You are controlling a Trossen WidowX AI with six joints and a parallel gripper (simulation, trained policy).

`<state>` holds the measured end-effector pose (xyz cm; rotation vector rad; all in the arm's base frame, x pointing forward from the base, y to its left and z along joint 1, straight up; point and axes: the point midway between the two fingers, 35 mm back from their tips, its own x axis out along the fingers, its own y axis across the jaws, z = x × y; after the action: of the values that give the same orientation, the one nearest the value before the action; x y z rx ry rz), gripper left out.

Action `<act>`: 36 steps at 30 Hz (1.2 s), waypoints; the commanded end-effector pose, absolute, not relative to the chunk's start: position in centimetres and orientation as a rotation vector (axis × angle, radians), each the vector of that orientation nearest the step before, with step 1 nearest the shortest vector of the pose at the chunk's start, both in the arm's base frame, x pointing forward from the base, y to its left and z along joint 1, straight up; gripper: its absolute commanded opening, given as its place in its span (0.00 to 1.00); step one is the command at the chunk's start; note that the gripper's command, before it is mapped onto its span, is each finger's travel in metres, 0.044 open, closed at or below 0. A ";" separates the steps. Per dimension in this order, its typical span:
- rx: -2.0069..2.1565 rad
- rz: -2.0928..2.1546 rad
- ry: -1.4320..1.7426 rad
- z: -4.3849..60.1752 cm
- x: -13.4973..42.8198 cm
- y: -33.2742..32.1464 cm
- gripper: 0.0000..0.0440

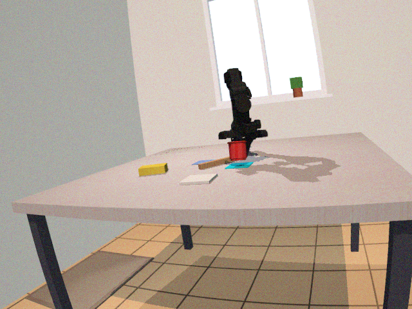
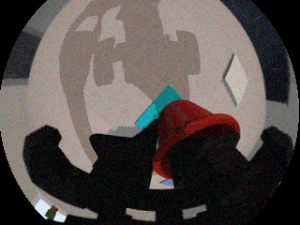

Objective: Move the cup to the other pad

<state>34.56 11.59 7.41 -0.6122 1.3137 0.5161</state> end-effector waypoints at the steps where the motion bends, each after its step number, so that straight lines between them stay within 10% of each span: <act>1: -0.609 0.498 1.324 6.3 34.3 11.7 0.04; 36: -0.491 0.510 1.182 11.0 33.1 11.4 0.44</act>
<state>33.48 11.43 10.05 -0.5082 1.2016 0.5051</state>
